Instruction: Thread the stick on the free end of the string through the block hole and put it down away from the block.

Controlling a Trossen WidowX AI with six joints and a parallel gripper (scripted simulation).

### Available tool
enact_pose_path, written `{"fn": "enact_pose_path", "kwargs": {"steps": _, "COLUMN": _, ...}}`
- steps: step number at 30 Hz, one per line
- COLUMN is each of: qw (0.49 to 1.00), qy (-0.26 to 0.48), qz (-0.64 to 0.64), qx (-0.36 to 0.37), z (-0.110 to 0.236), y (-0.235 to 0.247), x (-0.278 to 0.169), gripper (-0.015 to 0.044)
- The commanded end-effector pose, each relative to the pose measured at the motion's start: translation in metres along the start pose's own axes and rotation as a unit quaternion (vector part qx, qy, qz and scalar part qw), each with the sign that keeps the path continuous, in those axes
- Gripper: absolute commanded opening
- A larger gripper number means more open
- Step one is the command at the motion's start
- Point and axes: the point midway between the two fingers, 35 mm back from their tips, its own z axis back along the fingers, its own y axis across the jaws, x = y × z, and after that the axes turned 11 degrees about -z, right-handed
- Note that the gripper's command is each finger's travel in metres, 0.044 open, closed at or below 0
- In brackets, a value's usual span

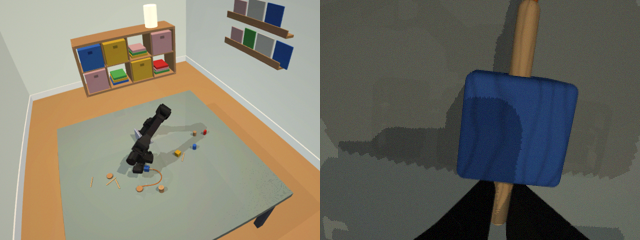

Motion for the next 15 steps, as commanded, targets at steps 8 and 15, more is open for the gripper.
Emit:
{"fn": "enact_pose_path", "kwargs": {"steps": 8, "qw": 1.000, "qy": -0.012, "qz": 0.003, "qx": 0.001, "z": -0.0018, "y": -0.0002, "x": -0.0016, "gripper": 0.0000}}
{"fn": "enact_pose_path", "kwargs": {"steps": 15, "qw": 1.000, "qy": -0.015, "qz": 0.004, "qx": 0.001, "z": -0.0020, "y": -0.0006, "x": -0.0026, "gripper": 0.0000}}
